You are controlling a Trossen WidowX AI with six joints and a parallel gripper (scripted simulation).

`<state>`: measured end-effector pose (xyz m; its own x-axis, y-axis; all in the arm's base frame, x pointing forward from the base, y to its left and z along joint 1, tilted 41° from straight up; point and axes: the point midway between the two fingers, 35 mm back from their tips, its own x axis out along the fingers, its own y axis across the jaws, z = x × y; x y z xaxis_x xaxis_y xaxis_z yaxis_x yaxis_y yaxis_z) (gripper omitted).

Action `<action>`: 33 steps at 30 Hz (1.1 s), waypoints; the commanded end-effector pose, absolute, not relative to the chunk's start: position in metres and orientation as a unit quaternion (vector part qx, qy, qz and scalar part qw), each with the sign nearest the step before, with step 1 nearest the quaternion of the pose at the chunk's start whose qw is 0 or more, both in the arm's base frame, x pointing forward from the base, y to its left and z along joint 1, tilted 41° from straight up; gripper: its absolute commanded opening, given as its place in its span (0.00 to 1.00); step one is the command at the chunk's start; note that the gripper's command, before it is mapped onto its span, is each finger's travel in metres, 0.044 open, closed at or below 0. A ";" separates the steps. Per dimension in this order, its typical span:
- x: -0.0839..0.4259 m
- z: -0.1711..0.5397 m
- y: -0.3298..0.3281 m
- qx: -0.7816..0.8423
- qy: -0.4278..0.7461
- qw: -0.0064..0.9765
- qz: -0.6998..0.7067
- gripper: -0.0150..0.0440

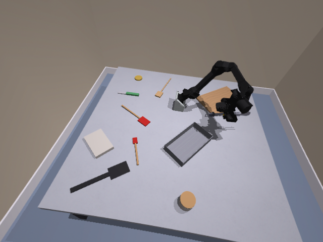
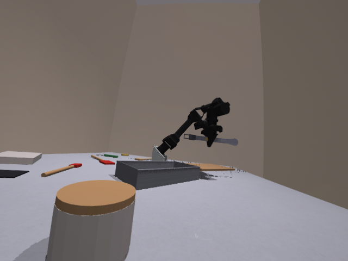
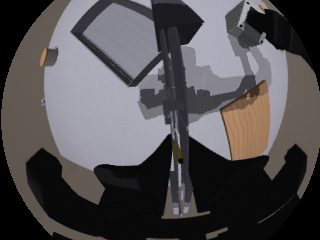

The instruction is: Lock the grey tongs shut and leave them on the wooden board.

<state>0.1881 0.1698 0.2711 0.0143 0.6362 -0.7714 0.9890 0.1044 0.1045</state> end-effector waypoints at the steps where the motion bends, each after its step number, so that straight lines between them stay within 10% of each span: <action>1: 0.166 0.283 0.175 0.616 0.662 0.362 -0.228 0.00; 33: 0.099 0.280 0.212 0.535 0.686 0.435 -0.234 0.00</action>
